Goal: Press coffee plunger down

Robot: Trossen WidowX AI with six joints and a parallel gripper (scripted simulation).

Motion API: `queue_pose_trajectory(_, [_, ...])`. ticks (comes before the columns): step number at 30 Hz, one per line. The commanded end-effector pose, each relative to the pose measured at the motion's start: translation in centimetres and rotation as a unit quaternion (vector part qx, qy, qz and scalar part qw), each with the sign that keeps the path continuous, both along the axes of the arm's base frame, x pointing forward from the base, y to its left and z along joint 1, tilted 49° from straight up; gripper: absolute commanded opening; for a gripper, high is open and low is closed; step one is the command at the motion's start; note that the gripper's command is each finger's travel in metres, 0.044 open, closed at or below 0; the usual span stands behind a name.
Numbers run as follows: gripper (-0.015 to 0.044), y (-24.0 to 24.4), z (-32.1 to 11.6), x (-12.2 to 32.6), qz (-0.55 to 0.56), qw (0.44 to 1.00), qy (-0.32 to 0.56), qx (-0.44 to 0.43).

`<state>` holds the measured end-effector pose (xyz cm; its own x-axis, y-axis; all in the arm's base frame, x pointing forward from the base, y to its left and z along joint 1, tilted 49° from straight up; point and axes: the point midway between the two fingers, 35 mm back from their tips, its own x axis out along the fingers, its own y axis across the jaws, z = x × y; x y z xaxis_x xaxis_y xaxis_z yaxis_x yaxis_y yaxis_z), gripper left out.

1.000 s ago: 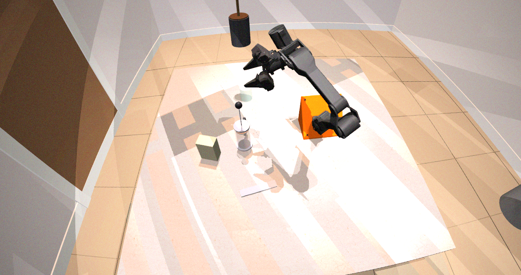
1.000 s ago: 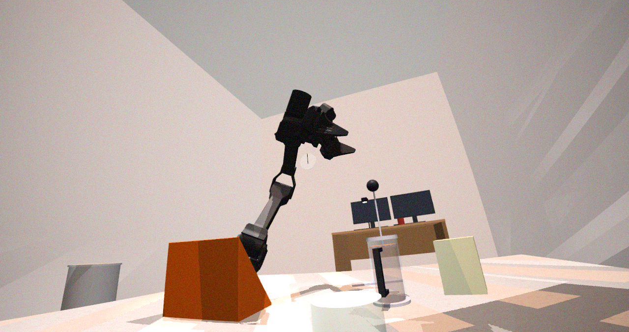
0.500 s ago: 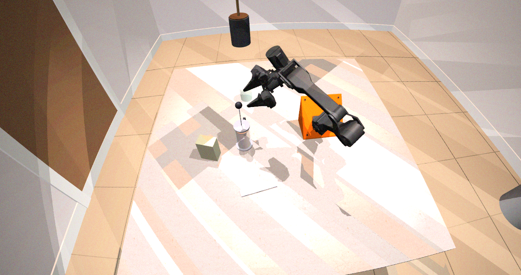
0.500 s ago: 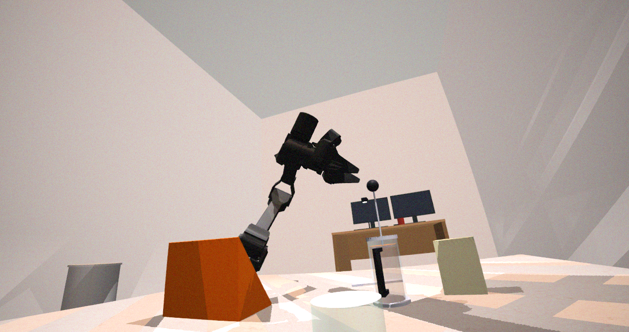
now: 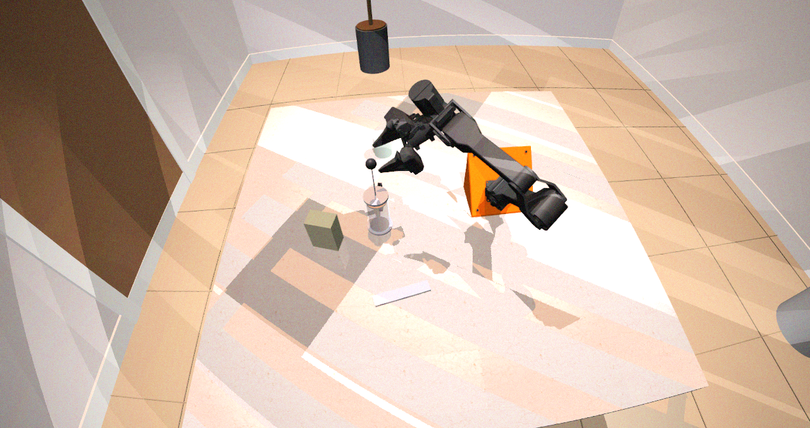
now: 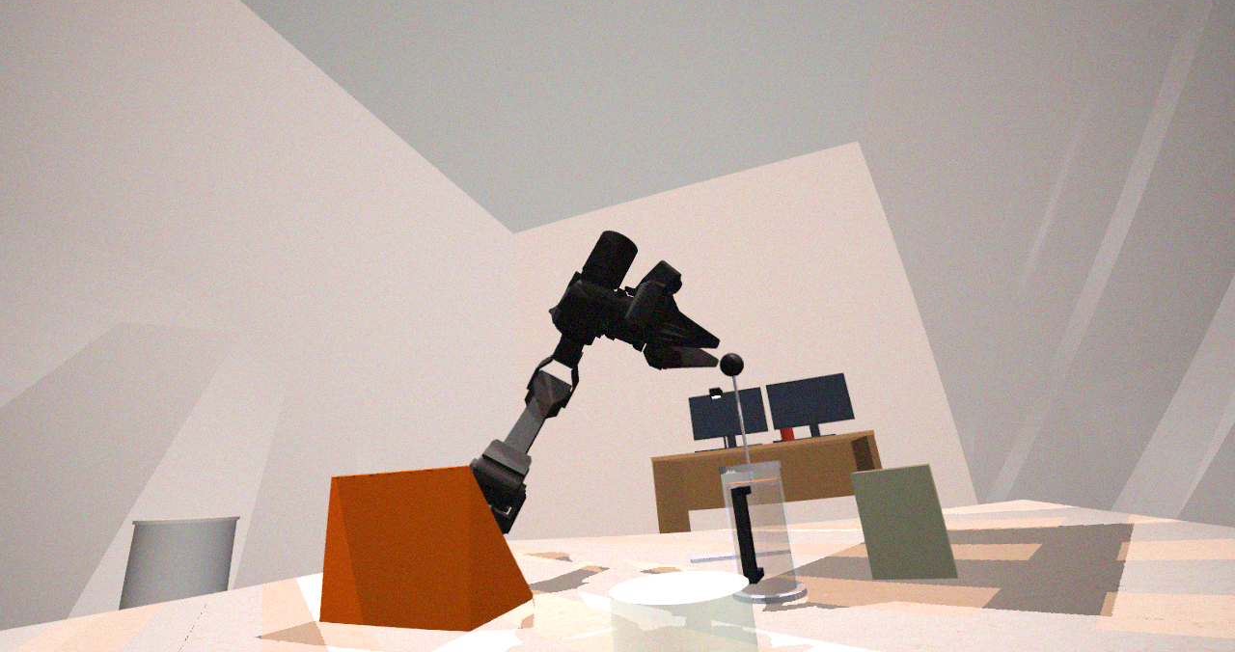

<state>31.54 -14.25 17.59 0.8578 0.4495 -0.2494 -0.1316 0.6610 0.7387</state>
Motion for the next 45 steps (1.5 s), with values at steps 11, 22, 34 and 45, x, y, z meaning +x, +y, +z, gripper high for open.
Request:
queue_pose_trajectory(11, [0.0440, 1.2, -0.6, 1.9, -0.003, 1.000, 0.000, 0.004])
queue_pose_trajectory(22, [0.0204, 1.2, -0.6, 2.0, -0.003, 1.000, 0.000, 0.005])
queue_pose_trajectory(34, [0.0115, 1.2, -0.6, 2.0, -0.003, 1.000, 0.000, 0.005])
queue_pose_trajectory(45, [0.0115, 2.0, -1.5, 2.3, -0.002, 1.000, 0.001, 0.003])
